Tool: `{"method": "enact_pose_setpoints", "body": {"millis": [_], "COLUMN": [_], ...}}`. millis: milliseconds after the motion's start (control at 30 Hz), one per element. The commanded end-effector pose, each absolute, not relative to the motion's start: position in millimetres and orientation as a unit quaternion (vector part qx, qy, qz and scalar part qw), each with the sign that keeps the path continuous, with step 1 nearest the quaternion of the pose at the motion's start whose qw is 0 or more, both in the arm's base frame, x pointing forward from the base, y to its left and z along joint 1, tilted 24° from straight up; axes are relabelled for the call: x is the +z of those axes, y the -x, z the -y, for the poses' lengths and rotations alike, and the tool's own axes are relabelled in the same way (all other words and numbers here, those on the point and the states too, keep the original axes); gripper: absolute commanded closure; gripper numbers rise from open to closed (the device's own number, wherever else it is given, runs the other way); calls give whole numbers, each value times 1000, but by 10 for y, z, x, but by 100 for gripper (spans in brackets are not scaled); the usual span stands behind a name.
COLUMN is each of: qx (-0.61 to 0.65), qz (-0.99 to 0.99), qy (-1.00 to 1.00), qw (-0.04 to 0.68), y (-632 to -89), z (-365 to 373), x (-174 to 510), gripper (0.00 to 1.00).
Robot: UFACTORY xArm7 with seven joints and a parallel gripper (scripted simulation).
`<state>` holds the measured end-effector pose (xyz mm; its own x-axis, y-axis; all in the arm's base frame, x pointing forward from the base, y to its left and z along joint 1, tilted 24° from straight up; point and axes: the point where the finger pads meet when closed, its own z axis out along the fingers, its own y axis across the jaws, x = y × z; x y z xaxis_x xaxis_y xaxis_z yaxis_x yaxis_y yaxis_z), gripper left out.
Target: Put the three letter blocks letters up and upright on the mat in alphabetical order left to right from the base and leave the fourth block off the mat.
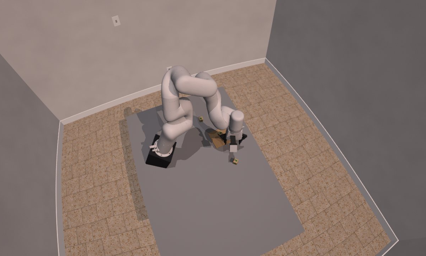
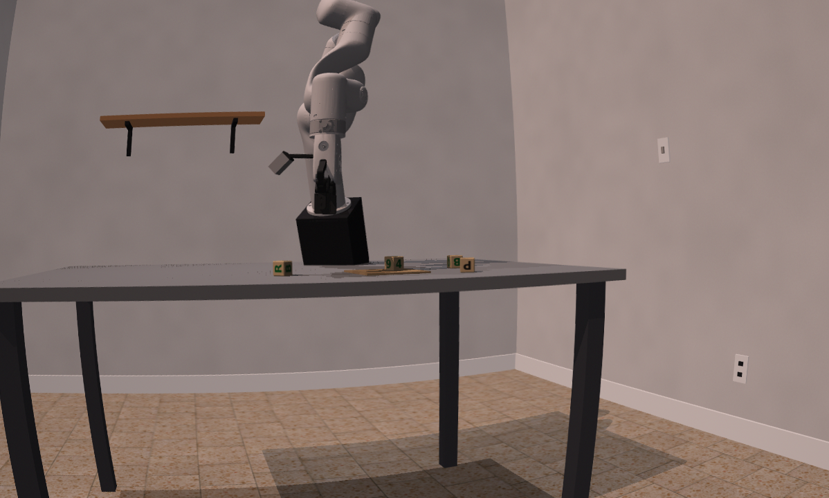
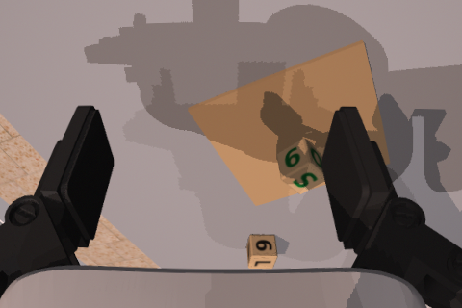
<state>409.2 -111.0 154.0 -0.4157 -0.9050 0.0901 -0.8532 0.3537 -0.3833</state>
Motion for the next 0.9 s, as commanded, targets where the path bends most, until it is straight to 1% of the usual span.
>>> {"method": "enact_pose_setpoints", "body": {"millis": [0, 100, 133, 800, 833, 867], "qx": [-196, -197, -199, -211, -211, -211], "qz": [-781, -772, -748, -569, -569, -569], "qy": [591, 602, 632, 795, 795, 795], "qw": [55, 52, 45, 6, 6, 6], "y": [-4152, -4157, -4168, -4091, -4091, -4091], "z": [849, 794, 640, -320, -320, -320], "x": [1433, 1411, 1349, 979, 979, 979], "gripper": [0, 0, 0, 0, 31, 31]}}
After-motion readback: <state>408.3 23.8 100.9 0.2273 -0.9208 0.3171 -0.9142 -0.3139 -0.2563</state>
